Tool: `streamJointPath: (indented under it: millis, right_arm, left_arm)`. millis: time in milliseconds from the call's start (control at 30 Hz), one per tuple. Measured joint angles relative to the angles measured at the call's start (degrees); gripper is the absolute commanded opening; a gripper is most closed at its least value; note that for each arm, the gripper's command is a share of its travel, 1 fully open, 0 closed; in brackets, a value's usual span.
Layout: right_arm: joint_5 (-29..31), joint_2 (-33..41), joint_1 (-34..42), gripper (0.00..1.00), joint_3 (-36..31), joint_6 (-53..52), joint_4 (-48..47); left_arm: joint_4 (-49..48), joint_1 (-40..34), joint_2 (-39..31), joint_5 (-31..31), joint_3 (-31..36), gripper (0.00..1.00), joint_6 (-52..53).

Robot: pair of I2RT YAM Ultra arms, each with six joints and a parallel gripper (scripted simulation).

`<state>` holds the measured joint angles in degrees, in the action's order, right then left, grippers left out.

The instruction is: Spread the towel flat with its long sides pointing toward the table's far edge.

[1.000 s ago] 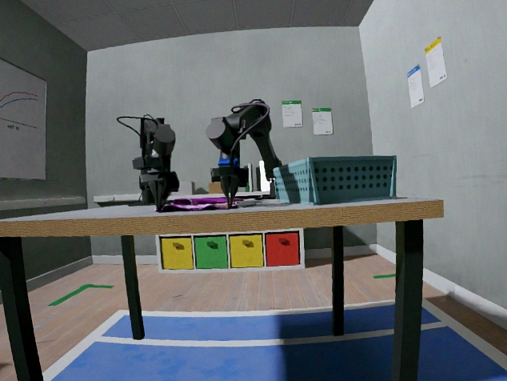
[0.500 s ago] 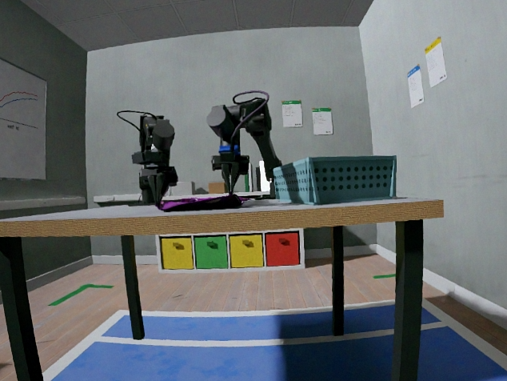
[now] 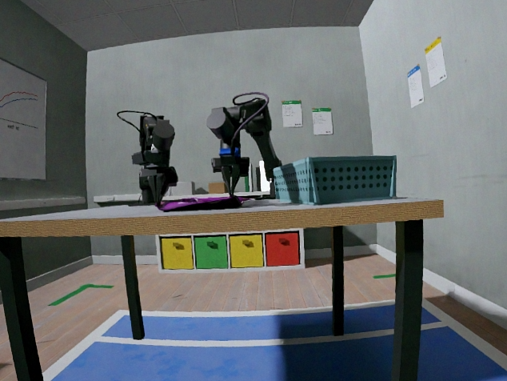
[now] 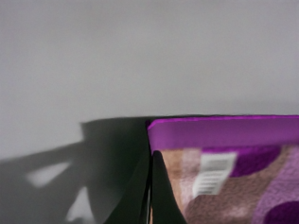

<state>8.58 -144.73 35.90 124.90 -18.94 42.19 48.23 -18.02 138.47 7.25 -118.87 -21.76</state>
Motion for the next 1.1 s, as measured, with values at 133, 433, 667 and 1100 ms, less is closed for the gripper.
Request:
streamJointPath:
  millis: [133, 433, 667, 1100]
  right_arm:
    - [0.00, 0.11, 0.02, 0.00, -0.02, 0.04, 0.46]
    - [-0.02, 3.45, 0.24, 0.00, -0.02, 0.81, 3.15]
    - [-0.35, 6.40, 0.46, 0.00, 0.39, 1.64, 5.81]
    - [-1.18, 14.19, 1.09, 0.00, 6.05, 4.42, 14.84]
  left_arm:
    - [-0.57, -0.11, 0.04, 0.02, 0.79, 0.00, 0.02]
    - [1.38, -0.31, -3.43, 0.00, 1.16, 0.00, 0.83]
    - [3.30, -0.42, -7.13, -0.04, 1.18, 0.00, 1.81]
    - [12.96, -0.83, -14.25, -0.74, -5.86, 0.00, 5.09]
